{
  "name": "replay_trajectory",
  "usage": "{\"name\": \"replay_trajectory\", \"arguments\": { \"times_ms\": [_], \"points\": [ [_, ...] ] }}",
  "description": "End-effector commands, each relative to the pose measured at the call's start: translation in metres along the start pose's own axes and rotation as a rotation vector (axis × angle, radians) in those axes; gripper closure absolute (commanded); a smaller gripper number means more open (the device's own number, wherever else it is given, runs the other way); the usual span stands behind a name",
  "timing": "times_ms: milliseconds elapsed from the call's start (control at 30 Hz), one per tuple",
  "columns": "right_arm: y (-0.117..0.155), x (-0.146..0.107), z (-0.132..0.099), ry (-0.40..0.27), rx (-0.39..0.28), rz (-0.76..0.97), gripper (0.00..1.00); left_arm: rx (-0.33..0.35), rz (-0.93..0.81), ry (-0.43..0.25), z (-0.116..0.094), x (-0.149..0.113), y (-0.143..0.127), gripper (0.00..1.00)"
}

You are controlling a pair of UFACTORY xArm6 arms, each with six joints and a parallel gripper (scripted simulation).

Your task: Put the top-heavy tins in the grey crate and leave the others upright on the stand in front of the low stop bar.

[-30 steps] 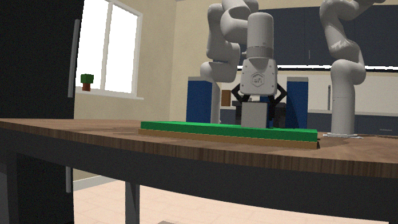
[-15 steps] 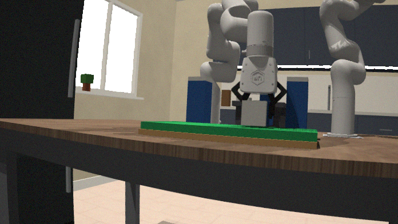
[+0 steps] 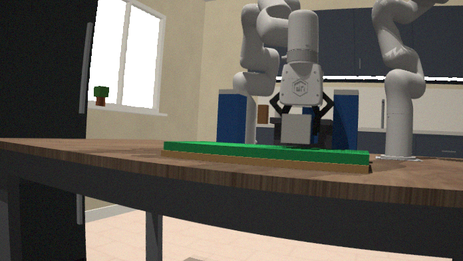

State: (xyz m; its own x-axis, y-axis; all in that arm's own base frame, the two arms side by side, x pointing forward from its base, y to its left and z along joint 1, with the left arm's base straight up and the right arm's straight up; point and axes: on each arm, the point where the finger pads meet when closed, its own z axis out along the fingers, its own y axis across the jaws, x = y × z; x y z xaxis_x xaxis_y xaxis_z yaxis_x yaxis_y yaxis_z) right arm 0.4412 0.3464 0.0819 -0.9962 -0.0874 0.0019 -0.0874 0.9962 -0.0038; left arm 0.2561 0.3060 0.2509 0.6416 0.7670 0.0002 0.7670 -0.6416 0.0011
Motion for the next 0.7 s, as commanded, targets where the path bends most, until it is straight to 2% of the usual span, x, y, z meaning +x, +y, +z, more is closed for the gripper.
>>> {"name": "replay_trajectory", "arguments": {
  "times_ms": [0, 267, 667],
  "points": [
    [0.001, -0.002, -0.003, -0.006, -0.004, 0.000, 1.00, 0.000, 0.000, 0.004, -0.002, 0.001, 0.000, 0.00],
    [0.001, -0.002, -0.003, -0.006, -0.004, 0.001, 1.00, 0.000, 0.000, 0.004, -0.002, 0.001, 0.000, 0.00],
    [-0.005, -0.020, -0.003, -0.006, -0.004, 0.018, 1.00, 0.000, 0.000, 0.004, -0.002, 0.001, 0.000, 0.00]
  ]
}}
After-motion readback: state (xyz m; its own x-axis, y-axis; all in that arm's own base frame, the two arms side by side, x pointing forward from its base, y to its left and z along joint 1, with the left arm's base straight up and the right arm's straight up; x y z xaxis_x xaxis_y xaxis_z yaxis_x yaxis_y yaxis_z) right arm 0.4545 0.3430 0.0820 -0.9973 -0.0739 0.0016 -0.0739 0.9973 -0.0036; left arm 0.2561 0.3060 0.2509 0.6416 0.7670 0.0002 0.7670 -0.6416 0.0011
